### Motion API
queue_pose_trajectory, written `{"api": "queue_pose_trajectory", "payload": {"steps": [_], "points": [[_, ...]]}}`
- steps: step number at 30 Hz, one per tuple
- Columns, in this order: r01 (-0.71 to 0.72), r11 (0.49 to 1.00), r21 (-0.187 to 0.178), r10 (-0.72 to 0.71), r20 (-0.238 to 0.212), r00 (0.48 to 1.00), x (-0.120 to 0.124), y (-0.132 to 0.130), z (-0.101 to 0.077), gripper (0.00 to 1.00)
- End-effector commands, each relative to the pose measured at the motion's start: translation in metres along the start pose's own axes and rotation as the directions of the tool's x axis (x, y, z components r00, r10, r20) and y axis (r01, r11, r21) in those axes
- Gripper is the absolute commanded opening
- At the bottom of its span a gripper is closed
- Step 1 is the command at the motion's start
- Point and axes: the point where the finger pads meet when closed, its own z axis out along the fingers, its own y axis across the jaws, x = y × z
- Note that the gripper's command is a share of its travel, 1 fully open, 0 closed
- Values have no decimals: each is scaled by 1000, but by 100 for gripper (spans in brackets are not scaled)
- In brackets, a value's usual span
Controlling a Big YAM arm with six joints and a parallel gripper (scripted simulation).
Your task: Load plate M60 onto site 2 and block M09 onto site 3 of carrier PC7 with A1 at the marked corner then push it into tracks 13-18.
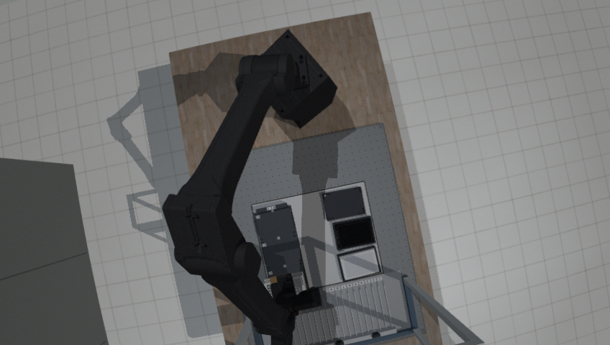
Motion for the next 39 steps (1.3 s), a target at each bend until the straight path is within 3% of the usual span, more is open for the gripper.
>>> {"api": "queue_pose_trajectory", "payload": {"steps": [1, 4, 5, 6, 9, 12, 13, 15, 37, 39], "points": [[-1, 999, 36, 2, -4, 1000, 4, -17, -15, 0], [-1, 999, 36, 2, -4, 1000, 3, -17, -15, 0], [8, 1000, 27, -8, -1, 1000, 0, -15, -1, 0], [3, 999, 43, -3, -6, 1000, 6, -22, 0, 0], [-7, 999, 40, 7, -7, 1000, 12, -19, 9, 0], [-5, 999, 35, 5, -5, 1000, 10, -16, 14, 0], [-5, 1000, 15, 5, 0, 1000, 7, -6, 21, 0], [-6, 999, 40, 6, -7, 1000, 12, -18, 20, 0], [-8, 999, 37, 8, -7, 1000, 13, -17, 73, 0], [-2, 1000, 2, 2, 3, 1000, 8, -1, 78, 0]]}}
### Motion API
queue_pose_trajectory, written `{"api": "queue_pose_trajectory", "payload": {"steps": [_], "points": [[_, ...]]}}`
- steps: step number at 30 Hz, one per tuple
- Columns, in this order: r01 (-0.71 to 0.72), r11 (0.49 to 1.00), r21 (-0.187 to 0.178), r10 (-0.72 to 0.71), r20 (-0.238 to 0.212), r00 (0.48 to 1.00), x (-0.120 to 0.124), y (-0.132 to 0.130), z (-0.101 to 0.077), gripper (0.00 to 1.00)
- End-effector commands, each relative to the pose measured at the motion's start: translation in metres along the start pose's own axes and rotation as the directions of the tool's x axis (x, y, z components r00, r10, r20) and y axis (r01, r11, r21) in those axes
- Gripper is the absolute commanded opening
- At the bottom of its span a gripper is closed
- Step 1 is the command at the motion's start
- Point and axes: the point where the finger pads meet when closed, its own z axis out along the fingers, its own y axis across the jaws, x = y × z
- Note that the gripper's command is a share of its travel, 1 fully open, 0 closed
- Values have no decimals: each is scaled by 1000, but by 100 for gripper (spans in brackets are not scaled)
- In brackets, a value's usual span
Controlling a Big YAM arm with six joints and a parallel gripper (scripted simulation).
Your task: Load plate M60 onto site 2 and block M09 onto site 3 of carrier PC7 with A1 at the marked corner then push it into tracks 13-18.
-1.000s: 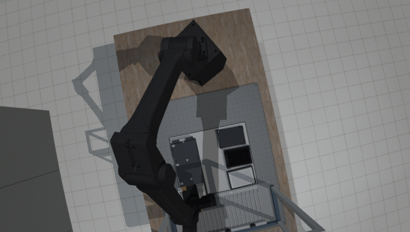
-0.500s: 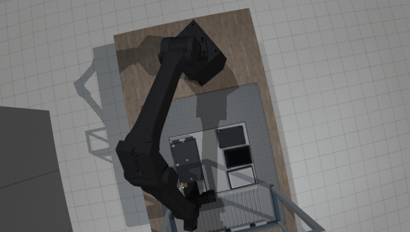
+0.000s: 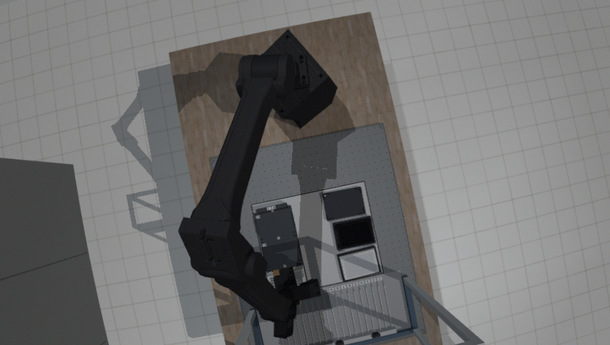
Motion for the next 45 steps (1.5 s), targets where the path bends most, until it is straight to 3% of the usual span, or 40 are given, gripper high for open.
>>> {"api": "queue_pose_trajectory", "payload": {"steps": [1, 2, 21, 22, 24, 30, 45], "points": [[-9, 1000, 7, 9, 1, 1000, 11, -3, 0, 0], [-7, 999, 33, 7, -6, 1000, 8, -15, -13, 0], [-7, 999, 33, 7, -6, 1000, 9, -16, -13, 0], [-11, 999, 34, 11, -7, 1000, 20, -18, -13, 0], [-11, 999, 34, 11, -7, 1000, 20, -18, -13, 0], [-13, 1000, 17, 13, -2, 1000, 15, -11, 1, 0], [-14, 1000, 20, 14, -3, 1000, 14, -10, 5, 0]]}}
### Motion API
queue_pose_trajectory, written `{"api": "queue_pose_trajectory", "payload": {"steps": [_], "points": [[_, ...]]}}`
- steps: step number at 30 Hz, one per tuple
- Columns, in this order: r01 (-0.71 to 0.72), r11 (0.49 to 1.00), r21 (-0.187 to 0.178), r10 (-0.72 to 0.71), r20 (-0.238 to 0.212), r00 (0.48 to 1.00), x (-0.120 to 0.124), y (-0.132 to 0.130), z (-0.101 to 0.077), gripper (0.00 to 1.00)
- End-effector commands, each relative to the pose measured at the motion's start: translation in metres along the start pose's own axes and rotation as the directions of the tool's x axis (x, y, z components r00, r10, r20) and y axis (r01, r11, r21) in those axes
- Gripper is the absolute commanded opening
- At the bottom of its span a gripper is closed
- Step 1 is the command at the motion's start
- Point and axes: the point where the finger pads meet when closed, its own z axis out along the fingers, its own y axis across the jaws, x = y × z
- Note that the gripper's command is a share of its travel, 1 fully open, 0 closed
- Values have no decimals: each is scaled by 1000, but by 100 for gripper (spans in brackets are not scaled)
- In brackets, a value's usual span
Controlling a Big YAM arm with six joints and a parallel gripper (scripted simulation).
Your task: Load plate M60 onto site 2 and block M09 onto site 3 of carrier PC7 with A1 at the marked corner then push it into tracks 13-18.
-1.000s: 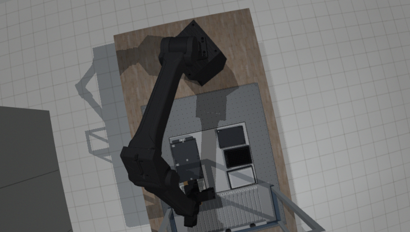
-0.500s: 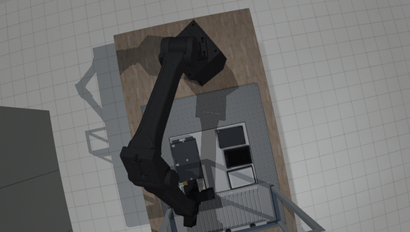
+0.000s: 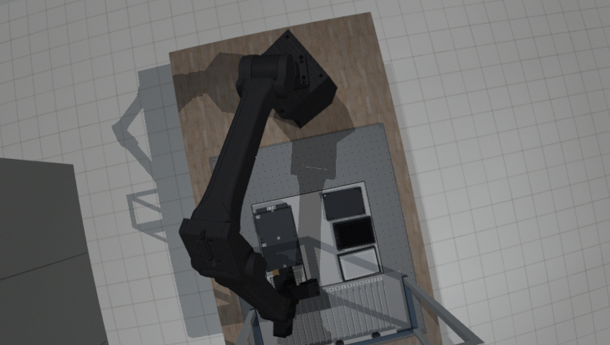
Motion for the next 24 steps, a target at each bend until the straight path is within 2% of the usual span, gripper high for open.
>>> {"api": "queue_pose_trajectory", "payload": {"steps": [1, 13, 14, 18, 24], "points": [[-14, 1000, 25, 14, -4, 1000, 13, -12, 1, 0], [-15, 999, 35, 15, -7, 1000, 14, -16, 2, 0], [-14, 999, 34, 15, -7, 1000, 14, -14, -2, 0], [-12, 1000, 29, 13, -5, 1000, 13, -13, 4, 0], [-13, 999, 33, 14, -7, 1000, 14, -15, 4, 0]]}}
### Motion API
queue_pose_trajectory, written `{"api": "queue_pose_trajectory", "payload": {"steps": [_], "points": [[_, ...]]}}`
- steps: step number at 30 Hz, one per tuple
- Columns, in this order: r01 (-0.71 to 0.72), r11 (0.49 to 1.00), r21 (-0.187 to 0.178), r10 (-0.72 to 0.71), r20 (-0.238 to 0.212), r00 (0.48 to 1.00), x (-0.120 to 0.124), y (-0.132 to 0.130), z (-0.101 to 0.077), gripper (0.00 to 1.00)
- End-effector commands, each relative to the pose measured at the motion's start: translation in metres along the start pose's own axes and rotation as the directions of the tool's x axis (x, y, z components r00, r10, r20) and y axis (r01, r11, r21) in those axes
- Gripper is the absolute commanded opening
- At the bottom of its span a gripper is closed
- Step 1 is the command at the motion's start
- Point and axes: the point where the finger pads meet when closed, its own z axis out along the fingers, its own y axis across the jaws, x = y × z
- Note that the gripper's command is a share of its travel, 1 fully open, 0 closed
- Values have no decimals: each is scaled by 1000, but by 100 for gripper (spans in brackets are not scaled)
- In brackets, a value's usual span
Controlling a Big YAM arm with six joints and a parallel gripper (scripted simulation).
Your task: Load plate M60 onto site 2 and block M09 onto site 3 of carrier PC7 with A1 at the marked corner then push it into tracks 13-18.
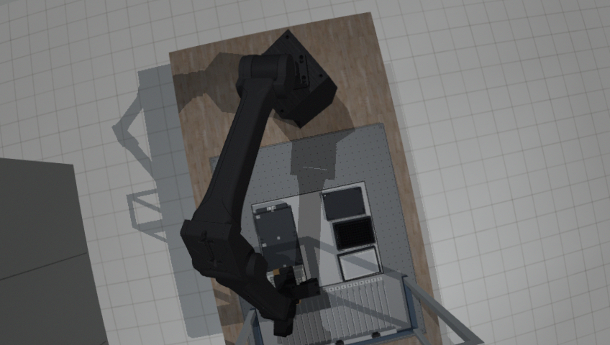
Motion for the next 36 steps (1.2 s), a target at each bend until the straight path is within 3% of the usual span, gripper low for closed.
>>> {"api": "queue_pose_trajectory", "payload": {"steps": [1, 36], "points": [[-13, 999, 32, 14, -6, 1000, 14, -14, 1, 0], [-14, 999, 34, 14, -7, 1000, 16, -16, 0, 0]]}}
